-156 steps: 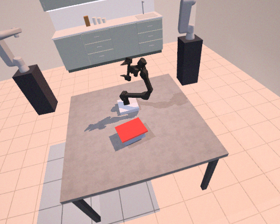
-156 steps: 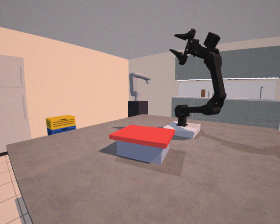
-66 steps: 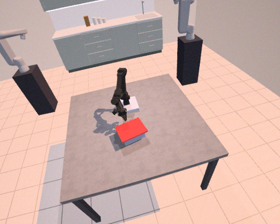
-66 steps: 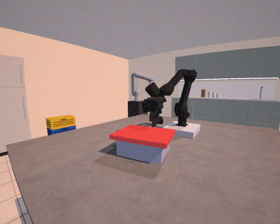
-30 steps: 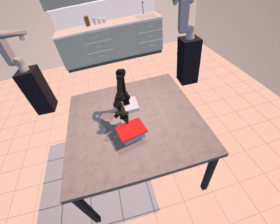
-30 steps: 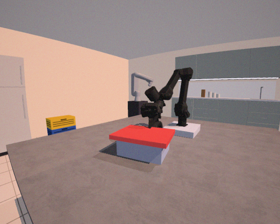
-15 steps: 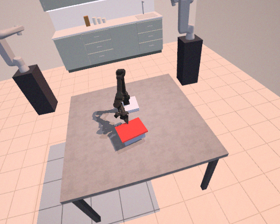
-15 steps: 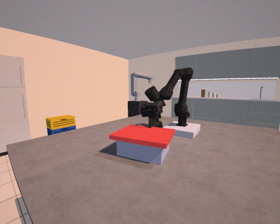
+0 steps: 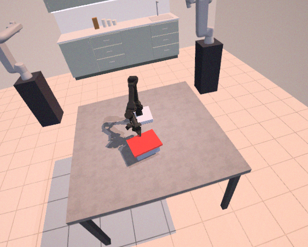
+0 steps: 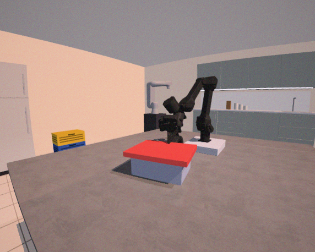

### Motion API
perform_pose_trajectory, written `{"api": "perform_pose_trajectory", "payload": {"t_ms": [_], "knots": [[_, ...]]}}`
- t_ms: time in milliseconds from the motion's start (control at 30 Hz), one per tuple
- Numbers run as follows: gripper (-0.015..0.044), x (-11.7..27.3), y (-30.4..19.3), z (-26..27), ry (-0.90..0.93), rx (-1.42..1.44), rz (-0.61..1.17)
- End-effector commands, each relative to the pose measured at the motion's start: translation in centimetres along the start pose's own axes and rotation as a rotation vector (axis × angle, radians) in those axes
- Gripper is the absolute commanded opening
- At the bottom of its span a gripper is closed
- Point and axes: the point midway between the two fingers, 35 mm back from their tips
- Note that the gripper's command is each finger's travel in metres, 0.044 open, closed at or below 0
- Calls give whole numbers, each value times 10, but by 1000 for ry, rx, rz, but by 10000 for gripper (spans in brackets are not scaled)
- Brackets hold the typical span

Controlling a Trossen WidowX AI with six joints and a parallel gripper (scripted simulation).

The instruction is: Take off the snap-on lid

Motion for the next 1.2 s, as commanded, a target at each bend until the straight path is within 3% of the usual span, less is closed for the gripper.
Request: {"api": "perform_pose_trajectory", "payload": {"t_ms": [0, 1167], "knots": [[0, 2, 0, 2, 2, 2, 0], [0, 7, 1, 7, 2, 2, 0]]}}
Point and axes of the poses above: the point midway between the two fingers, 35 mm back from their tips, its own x axis back along the fingers, its own z axis across the jaws, y = z × x, and after that the axes turned 3 degrees about x, right-handed
